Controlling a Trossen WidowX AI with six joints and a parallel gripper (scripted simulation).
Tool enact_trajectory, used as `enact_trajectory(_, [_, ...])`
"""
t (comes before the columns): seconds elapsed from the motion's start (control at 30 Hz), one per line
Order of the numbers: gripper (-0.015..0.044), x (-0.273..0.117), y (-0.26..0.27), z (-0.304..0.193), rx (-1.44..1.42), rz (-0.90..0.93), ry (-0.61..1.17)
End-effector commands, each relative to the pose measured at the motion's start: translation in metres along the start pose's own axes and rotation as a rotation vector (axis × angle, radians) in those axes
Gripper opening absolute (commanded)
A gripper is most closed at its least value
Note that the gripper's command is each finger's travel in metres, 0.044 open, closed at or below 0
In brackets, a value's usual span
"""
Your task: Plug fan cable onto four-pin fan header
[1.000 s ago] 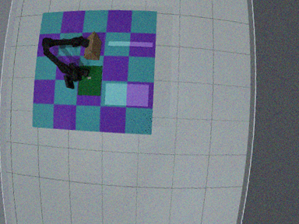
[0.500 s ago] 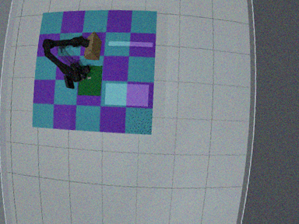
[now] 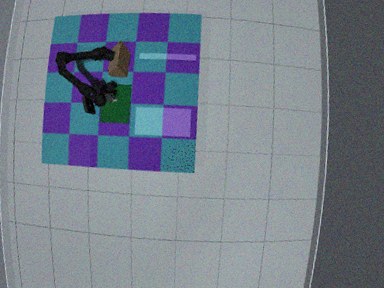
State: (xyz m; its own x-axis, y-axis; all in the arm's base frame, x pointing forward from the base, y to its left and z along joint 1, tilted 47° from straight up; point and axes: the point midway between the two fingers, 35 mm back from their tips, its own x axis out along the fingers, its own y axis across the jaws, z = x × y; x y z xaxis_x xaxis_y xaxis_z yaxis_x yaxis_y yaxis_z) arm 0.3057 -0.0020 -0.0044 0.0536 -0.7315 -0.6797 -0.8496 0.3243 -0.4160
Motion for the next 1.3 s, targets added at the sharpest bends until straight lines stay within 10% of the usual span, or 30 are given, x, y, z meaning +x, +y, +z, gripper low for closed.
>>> enact_trajectory(0.0, [0.0000, 0.000, 0.001, 0.005, -0.152, 0.005, -0.002])
enact_trajectory(0.6, [0.0000, 0.002, 0.006, 0.021, -0.747, 0.004, -0.003])
enact_trajectory(1.27, [0.0000, -0.001, 0.011, 0.026, -0.770, 0.004, -0.003])
